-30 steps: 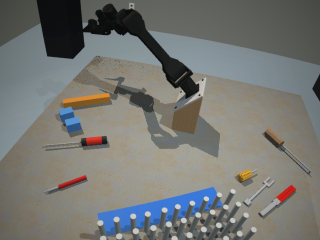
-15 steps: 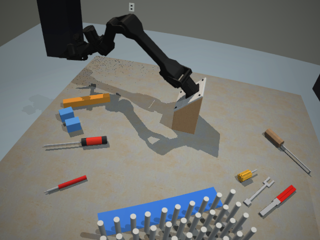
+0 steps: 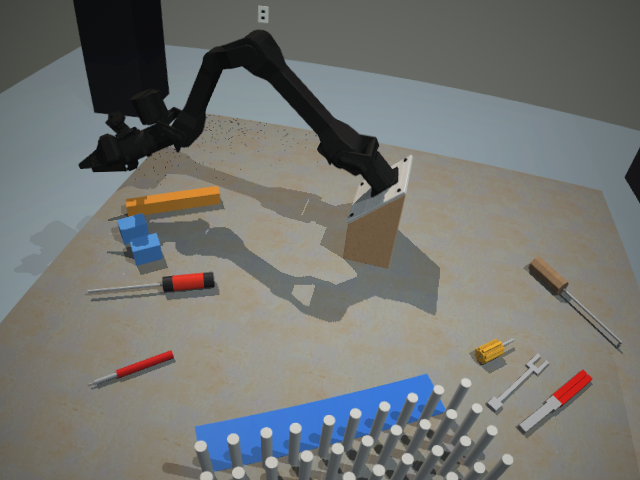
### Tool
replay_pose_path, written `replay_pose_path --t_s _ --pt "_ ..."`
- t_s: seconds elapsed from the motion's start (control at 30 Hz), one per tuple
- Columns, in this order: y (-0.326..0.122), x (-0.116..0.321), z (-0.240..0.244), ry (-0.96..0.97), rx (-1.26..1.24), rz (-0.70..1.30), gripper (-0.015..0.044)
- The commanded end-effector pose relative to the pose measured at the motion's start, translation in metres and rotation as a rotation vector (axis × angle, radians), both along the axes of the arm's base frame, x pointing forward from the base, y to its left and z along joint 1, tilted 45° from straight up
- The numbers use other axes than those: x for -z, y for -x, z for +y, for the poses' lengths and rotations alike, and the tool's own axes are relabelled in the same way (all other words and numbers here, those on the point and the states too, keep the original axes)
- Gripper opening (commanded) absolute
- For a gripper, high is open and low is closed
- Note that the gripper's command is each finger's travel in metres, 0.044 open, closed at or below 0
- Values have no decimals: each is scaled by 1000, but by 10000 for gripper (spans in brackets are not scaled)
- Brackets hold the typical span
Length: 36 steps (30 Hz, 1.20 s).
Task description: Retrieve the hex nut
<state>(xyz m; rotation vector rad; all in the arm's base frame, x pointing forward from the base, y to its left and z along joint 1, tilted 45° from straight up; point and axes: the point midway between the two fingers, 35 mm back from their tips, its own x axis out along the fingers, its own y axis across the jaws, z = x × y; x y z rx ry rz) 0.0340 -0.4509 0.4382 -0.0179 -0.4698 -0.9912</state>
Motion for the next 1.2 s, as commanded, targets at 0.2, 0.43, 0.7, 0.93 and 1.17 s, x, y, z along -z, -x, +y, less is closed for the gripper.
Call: replay_pose_path --t_s 0.2,0.43,0.7,0.93,1.17 --pt "-131 28 22 -29 -158 66 440" --pt "-216 77 48 -90 -256 152 440" --pt "-294 152 108 -180 -419 311 440" --pt "-344 221 165 -189 -509 511 440" --pt "-380 297 248 -146 -610 755 440"
